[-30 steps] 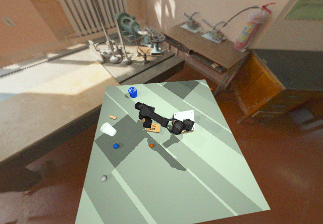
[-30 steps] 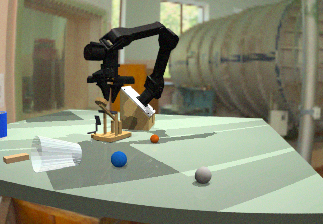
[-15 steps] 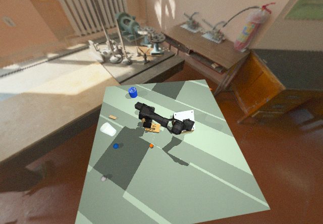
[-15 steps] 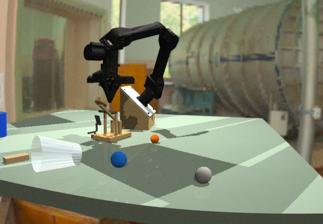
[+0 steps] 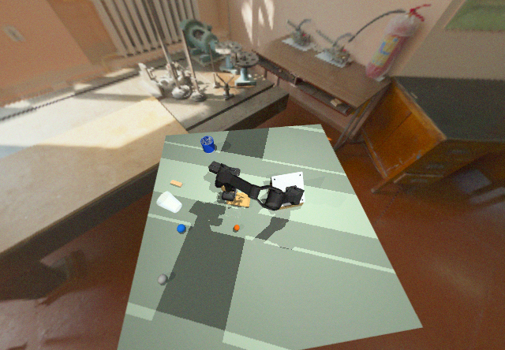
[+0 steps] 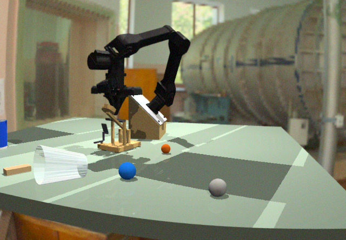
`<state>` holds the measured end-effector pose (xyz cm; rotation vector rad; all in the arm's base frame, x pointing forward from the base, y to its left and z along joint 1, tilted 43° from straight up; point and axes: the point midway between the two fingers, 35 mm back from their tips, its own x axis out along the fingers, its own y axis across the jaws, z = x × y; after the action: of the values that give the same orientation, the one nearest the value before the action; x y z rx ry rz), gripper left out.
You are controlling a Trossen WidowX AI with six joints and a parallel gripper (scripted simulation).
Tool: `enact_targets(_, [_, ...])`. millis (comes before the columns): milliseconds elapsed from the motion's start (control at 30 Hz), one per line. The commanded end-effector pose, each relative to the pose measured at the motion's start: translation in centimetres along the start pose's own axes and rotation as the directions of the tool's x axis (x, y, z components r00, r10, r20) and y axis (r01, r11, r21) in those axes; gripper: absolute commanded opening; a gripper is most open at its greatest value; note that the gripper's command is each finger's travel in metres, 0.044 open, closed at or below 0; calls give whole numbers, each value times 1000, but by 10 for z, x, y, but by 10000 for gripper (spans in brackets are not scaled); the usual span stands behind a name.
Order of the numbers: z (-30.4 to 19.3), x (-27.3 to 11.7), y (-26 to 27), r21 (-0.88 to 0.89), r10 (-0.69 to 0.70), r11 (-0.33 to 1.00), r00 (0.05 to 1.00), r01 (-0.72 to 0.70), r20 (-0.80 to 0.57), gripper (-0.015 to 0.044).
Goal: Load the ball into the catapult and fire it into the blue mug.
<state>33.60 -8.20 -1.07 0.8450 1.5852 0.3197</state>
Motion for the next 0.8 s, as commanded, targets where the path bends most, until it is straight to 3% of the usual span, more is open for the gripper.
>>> enact_targets(0, [5, 5, 0, 3, 2, 1000, 1000, -2, 5, 0])
enact_targets(767, [24, 35, 1, 2, 3, 1000, 1000, -3, 6, 0])
